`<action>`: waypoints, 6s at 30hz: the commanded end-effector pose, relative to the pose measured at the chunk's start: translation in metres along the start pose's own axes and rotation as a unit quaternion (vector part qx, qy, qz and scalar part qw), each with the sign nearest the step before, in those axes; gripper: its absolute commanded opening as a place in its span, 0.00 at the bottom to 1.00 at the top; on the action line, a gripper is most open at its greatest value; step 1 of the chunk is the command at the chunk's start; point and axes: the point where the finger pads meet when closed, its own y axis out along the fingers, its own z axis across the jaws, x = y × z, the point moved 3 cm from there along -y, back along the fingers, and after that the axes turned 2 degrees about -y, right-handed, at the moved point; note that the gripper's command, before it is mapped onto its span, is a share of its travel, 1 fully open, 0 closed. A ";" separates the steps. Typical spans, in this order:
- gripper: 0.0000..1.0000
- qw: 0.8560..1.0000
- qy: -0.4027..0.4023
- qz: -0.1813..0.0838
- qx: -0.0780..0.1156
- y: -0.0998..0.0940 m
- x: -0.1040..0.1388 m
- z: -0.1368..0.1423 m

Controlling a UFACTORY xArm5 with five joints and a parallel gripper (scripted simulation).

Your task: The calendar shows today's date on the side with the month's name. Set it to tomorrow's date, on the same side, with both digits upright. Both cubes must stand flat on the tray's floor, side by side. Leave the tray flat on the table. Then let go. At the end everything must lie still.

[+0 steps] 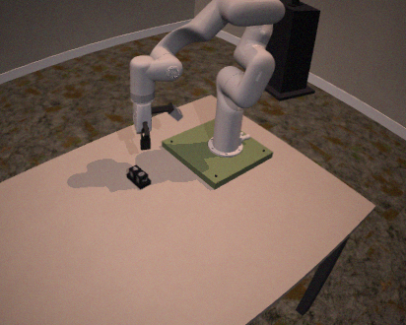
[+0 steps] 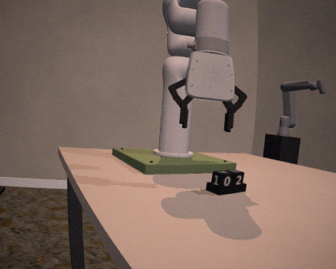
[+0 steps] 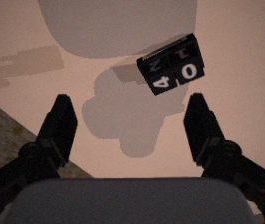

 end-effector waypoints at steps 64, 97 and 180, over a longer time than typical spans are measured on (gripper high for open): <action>1.00 0.999 0.044 -0.002 0.000 0.059 -0.001 -0.001; 1.00 0.999 0.044 -0.002 0.000 0.059 -0.001 -0.001; 1.00 0.999 0.044 -0.001 0.000 0.052 0.033 0.021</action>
